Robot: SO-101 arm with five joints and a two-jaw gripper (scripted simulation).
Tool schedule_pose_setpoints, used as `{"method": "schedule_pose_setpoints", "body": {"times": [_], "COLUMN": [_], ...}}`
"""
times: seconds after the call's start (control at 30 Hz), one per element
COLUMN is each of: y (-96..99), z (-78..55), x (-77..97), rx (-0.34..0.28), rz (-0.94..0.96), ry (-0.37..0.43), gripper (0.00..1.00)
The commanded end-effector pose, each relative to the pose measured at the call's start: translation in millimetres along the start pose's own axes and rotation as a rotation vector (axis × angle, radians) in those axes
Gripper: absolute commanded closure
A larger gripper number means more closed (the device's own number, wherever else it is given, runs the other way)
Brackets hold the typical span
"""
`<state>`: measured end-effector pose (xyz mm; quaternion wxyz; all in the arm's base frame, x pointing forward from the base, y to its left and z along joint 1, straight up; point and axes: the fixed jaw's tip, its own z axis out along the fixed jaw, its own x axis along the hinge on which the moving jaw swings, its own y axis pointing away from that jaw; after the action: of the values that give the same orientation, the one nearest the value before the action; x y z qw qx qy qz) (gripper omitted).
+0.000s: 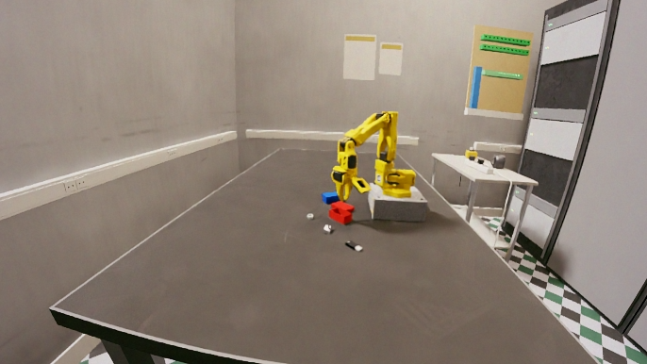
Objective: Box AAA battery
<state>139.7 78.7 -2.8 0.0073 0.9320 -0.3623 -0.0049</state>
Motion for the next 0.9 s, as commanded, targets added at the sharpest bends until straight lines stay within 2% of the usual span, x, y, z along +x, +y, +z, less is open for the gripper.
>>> {"method": "schedule_pose_setpoints", "body": {"times": [0.0, 0.87], "y": [-2.9, -8.2], "z": [-3.6, -7.7], "x": [-1.0, 1.3], "rx": [0.017, 0.017], "rz": [-0.001, -0.001], "ry": [0.004, 0.004], "gripper": [0.93, 0.93]}}
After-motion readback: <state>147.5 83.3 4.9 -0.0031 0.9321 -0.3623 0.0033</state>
